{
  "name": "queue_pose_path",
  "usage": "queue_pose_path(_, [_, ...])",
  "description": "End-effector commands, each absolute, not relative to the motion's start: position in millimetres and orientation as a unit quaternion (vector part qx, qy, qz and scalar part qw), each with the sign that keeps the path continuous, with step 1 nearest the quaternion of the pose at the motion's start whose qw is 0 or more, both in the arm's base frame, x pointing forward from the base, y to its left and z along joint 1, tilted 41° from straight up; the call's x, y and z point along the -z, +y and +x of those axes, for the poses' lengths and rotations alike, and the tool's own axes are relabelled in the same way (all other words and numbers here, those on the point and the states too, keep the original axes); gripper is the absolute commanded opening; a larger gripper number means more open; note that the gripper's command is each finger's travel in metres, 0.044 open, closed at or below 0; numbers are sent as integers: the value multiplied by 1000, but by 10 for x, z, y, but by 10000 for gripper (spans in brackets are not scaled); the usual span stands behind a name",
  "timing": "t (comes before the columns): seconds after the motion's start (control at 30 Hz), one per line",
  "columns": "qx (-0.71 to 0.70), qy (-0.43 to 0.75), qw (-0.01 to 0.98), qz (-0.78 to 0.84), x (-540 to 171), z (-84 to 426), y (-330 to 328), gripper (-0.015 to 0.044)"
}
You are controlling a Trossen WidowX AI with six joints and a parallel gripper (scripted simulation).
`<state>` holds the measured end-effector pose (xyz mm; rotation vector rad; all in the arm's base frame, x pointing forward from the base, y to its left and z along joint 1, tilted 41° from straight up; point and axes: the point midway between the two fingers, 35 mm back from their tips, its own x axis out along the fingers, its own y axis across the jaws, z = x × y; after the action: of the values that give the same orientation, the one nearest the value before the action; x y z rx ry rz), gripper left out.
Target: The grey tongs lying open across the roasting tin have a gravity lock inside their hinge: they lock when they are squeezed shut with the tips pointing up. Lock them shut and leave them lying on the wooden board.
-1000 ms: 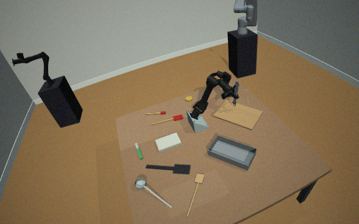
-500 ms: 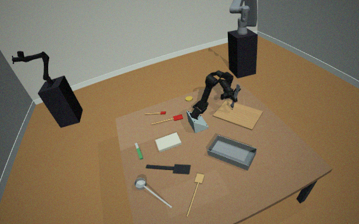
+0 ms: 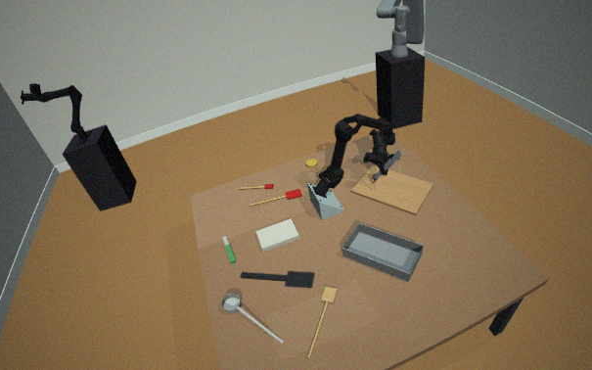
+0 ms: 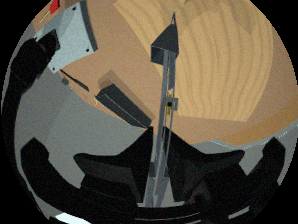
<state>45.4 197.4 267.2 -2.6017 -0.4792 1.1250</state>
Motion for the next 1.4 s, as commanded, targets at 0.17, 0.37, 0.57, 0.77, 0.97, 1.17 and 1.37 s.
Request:
queue_pose_path(0.17, [-482,-167,98,-855,-2648,448,1972,-150])
queue_pose_path(0.37, [-533,-187,85,-821,-2677,420,2000,-150])
queue_pose_path(0.57, [-574,-222,79,-784,-2749,386,2039,-150])
queue_pose_path(0.77, [-603,-270,79,-747,-2867,355,2088,-150])
queue_pose_path(0.97, [-616,-328,85,-711,-3028,332,2138,-150])
queue_pose_path(1.17, [-614,-389,93,-681,-3210,319,2177,-150])
queue_pose_path(1.37, [-609,-412,96,-671,-3281,317,2188,-150])
